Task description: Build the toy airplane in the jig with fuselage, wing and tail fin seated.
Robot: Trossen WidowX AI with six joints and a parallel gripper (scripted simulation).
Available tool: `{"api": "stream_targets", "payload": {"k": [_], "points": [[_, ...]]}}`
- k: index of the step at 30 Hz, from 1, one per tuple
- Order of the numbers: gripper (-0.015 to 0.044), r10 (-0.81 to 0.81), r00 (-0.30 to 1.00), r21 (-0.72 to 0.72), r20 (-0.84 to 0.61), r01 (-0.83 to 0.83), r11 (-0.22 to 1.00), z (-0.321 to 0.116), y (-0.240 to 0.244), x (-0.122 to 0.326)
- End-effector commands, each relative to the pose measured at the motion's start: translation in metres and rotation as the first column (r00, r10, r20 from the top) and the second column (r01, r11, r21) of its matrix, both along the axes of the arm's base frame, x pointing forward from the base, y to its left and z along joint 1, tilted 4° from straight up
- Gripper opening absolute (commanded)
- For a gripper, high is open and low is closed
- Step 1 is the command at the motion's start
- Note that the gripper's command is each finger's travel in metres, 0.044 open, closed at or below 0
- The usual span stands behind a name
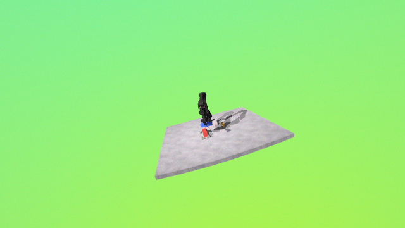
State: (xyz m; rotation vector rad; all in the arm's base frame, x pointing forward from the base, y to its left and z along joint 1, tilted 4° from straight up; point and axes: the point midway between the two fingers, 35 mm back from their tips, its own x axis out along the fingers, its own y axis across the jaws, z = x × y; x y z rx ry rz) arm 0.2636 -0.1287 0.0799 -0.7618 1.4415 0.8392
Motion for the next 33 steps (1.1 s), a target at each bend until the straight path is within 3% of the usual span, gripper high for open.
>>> {"api": "stream_targets", "payload": {"k": [1,15,23,33], "points": [[0.0000,0.068,0.998,-0.008,0.010,-0.068,0.998,0.000,-0.009,-0.009],[0.0000,0.301,0.953,0.000,0.009,-0.302,0.953,-0.009,-0.031,-0.041],[0.0195,0.301,0.953,0.000,0.009,-0.302,0.953,-0.009,-0.031,-0.041],[0.0195,0.301,0.953,0.000,0.009,-0.302,0.953,-0.009,-0.031,-0.041]]}}
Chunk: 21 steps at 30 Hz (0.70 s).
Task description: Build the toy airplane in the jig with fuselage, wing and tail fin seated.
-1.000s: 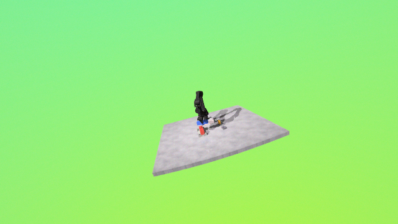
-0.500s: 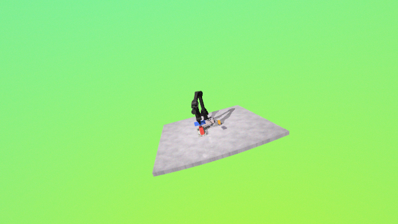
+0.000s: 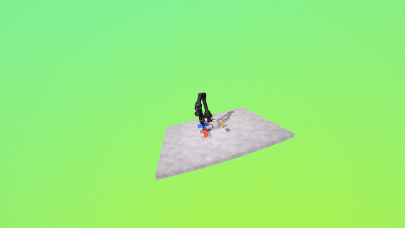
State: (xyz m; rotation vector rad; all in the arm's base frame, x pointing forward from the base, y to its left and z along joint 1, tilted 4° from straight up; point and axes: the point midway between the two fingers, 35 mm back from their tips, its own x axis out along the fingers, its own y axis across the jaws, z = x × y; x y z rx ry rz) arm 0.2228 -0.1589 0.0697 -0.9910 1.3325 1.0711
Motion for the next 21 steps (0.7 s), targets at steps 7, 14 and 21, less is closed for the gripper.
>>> {"api": "stream_targets", "payload": {"k": [7,14,21], "points": [[0.0195,0.003,1.000,-0.007,0.003,-0.003,1.000,0.0011,-0.0010,0.0000],[0.0195,0.003,1.000,-0.007,0.003,-0.003,1.000,0.0019,-0.0022,0.0001],[0.0195,0.003,1.000,-0.007,0.003,-0.003,1.000,-0.0070,-0.0024,0.0002]]}}
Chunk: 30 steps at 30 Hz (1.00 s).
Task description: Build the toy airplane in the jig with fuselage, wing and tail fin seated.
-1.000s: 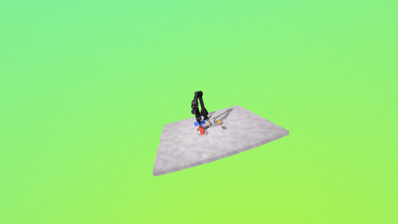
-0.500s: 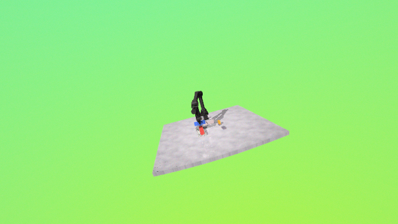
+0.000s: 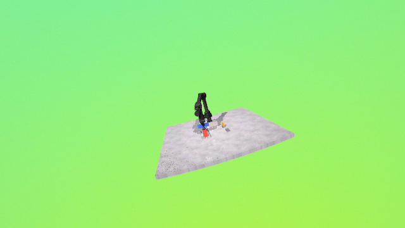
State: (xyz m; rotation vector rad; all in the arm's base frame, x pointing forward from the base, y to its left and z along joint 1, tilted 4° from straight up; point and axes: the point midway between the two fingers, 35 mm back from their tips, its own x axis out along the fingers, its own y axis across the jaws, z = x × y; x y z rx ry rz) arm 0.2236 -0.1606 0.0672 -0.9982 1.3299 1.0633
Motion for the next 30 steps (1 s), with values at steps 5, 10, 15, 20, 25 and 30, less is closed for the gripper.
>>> {"api": "stream_targets", "payload": {"k": [5,10,15,20,25,30], "points": [[0.0195,0.003,1.000,-0.002,-0.005,-0.003,1.000,-0.013,-0.001,-0.001],[0.0195,0.003,1.000,-0.002,-0.005,-0.003,1.000,-0.021,0.000,-0.001],[0.0195,0.003,1.000,-0.002,-0.005,-0.003,1.000,-0.029,0.000,-0.002],[0.0195,0.003,1.000,-0.002,-0.005,-0.003,1.000,-0.035,0.000,-0.002],[0.0195,0.003,1.000,-0.002,-0.005,-0.003,1.000,-0.035,0.000,-0.002],[0.0161,0.000,1.000,0.002,-0.003,0.000,1.000,-0.034,0.001,-0.002]]}}
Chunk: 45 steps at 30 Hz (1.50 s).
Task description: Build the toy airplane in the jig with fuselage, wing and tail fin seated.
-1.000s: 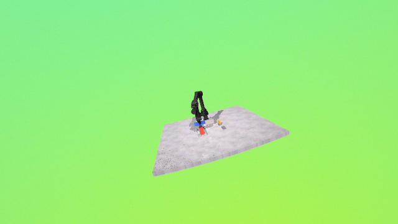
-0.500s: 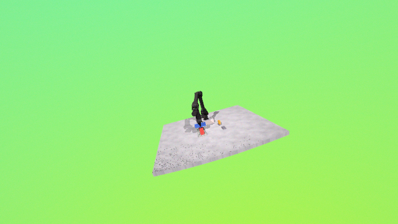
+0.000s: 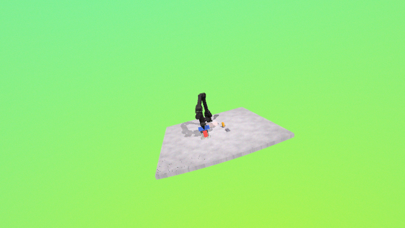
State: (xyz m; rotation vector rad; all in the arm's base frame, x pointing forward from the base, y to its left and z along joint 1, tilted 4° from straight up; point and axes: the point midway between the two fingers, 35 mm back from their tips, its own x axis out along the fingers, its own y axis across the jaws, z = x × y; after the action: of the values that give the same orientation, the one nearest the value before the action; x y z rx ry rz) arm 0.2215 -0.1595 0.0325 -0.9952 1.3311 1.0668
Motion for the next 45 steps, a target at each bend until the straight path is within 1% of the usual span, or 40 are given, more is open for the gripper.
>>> {"api": "stream_targets", "payload": {"k": [1,5,20,21,28,30,33,35,40,41,42,45], "points": [[0.0135,0.000,1.000,0.000,0.000,0.000,1.000,0.000,0.000,0.000],[0.0030,0.000,1.000,0.000,0.000,0.000,1.000,0.000,0.000,0.000],[0.0424,0.000,1.000,0.000,0.000,0.000,1.000,0.000,0.000,0.000],[0.0440,0.000,1.000,0.000,0.000,0.000,1.000,0.000,0.000,0.000],[0.0440,0.000,1.000,0.000,0.000,0.000,1.000,0.002,0.000,0.000],[0.0440,0.001,1.000,-0.001,0.000,-0.001,1.000,0.020,-0.002,0.003],[0.0440,0.002,1.000,-0.003,-0.001,-0.002,1.000,0.065,-0.003,0.005],[0.0440,0.003,1.000,-0.004,-0.001,-0.003,1.000,0.083,-0.002,0.004],[0.0440,0.003,1.000,-0.004,-0.001,-0.003,1.000,0.085,-0.003,0.007],[0.0440,-0.014,1.000,-0.005,-0.001,0.014,1.000,0.085,-0.003,0.007],[0.0440,-0.064,0.998,-0.007,-0.002,0.064,0.998,0.085,-0.003,0.007],[0.0440,-0.340,0.941,-0.019,-0.005,0.340,0.940,0.085,-0.003,0.007]]}}
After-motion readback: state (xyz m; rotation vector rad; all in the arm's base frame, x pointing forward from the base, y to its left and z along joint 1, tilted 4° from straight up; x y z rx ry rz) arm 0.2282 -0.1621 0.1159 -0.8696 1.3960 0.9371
